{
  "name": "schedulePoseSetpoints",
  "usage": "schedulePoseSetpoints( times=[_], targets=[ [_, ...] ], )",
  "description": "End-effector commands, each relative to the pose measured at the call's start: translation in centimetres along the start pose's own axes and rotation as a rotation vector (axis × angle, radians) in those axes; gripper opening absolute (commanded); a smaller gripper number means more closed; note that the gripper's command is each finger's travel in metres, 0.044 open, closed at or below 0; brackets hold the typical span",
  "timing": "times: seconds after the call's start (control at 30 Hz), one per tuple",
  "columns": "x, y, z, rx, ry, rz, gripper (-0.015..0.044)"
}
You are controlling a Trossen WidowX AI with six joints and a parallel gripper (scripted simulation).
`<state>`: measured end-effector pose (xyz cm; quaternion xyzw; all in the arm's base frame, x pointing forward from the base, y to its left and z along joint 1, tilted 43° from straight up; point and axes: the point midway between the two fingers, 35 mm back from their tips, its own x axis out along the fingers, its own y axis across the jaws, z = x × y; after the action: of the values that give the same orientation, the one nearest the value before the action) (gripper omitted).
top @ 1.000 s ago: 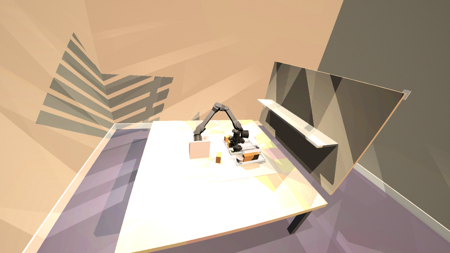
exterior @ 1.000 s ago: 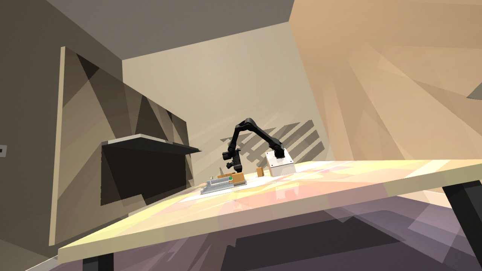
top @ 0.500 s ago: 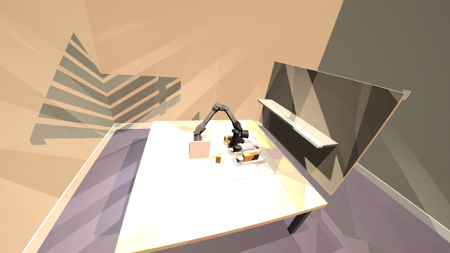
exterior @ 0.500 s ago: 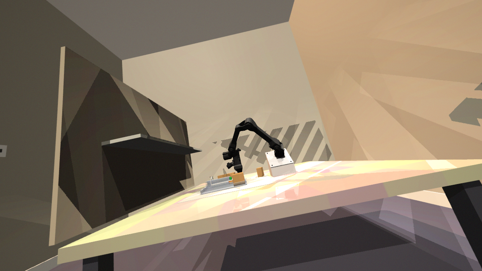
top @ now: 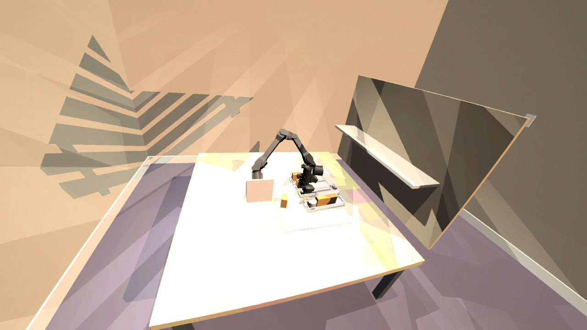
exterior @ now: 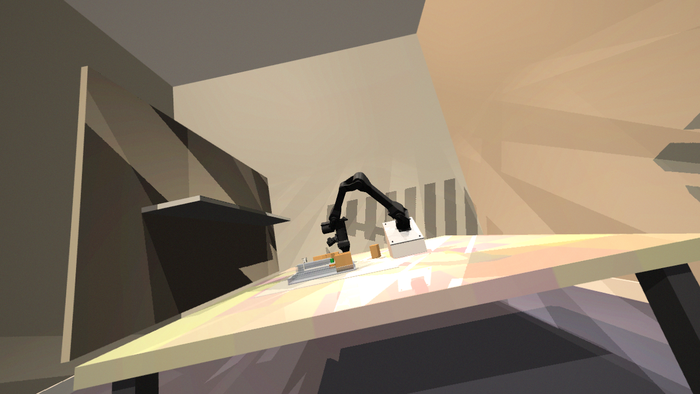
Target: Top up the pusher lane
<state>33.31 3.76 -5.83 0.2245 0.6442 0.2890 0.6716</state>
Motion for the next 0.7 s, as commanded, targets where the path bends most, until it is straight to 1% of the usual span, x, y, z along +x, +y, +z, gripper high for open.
schedulePoseSetpoints(
  times=[0.0, 0.67],
  targets=[
    [0.15, 0.32, 0.14, -0.014, -0.006, 0.009, 0.0000],
    [0.15, 0.31, -0.19, -0.014, -0.006, 0.009, 0.0000]
  ],
)
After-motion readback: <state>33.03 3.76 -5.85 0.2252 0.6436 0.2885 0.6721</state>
